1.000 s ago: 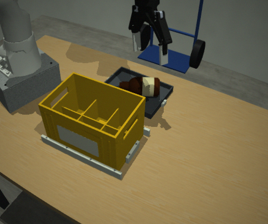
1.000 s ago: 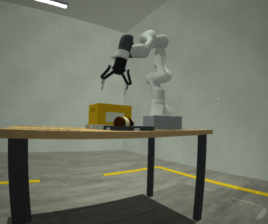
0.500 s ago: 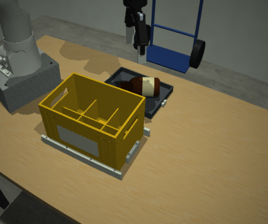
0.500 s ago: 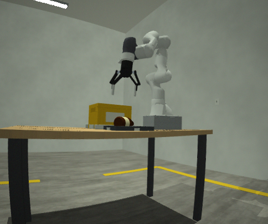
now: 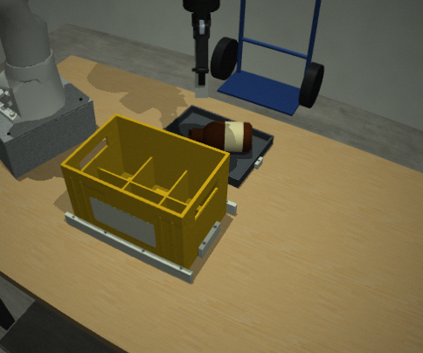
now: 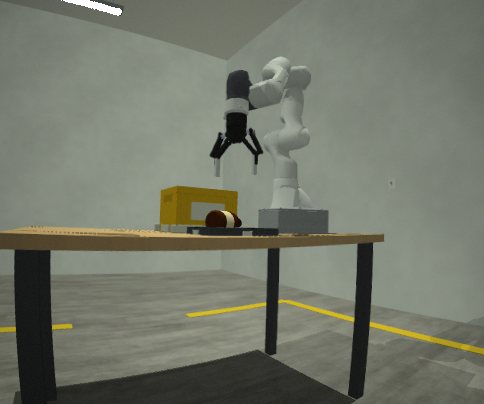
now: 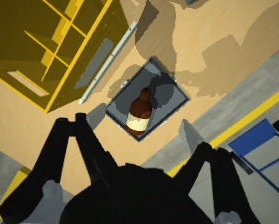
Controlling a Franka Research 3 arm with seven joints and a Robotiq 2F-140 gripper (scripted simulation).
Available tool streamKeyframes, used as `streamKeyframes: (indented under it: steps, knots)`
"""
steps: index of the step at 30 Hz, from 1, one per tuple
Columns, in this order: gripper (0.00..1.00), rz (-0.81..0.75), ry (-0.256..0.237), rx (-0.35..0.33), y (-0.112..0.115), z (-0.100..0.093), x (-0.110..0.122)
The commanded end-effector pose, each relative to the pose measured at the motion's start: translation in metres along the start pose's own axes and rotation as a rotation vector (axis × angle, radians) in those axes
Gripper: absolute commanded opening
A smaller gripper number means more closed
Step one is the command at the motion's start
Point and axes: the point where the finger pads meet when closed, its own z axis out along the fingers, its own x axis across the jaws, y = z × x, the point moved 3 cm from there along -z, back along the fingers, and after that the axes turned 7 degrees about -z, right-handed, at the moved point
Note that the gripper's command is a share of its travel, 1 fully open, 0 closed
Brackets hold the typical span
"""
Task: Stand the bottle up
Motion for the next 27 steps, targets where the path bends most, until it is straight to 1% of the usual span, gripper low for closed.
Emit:
streamKeyframes:
  steps: [1,21,22,27]
  knots:
    - [1.0,0.077,0.005,0.002,-0.0018,0.0,0.0022]
    - [1.0,0.077,0.005,0.002,-0.0018,0.0,0.0022]
    - [0.0,0.077,0.005,0.002,-0.0018,0.0,0.0022]
    - [0.0,0.077,0.005,0.002,-0.0018,0.0,0.0022]
